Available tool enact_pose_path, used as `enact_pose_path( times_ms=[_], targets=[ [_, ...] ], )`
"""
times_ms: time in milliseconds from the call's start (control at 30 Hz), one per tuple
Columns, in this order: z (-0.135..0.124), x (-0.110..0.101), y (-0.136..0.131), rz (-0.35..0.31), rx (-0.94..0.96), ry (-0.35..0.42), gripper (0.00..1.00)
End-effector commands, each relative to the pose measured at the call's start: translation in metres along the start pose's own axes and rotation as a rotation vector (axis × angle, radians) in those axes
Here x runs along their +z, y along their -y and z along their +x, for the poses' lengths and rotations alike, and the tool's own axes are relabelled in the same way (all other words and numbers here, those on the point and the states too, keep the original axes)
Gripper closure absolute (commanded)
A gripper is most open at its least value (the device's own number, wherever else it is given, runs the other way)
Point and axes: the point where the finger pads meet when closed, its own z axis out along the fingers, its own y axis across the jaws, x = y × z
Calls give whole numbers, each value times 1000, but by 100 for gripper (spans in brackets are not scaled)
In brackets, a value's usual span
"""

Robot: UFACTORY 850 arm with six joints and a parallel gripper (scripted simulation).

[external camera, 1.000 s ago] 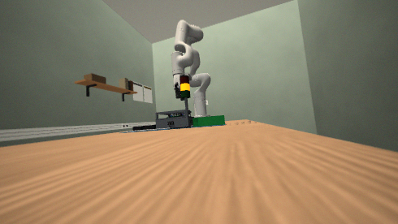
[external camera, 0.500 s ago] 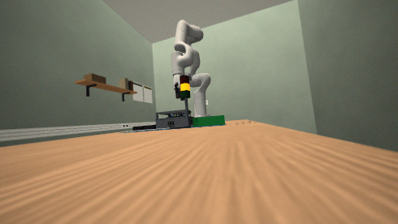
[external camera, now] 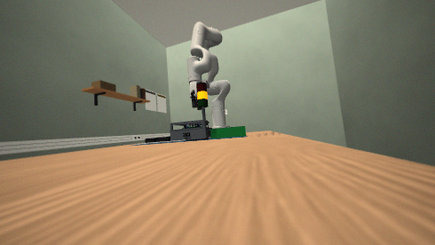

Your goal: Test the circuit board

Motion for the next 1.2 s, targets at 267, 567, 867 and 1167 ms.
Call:
enact_pose_path(
  times_ms=[267,567,867,1167],
  targets=[
    [0,-1,-1,-2,0,0,0],
    [0,-1,-1,-2,0,0,0],
    [0,-1,-1,-2,0,0,0],
    [0,-1,-1,-2,0,0,100]
  ],
)
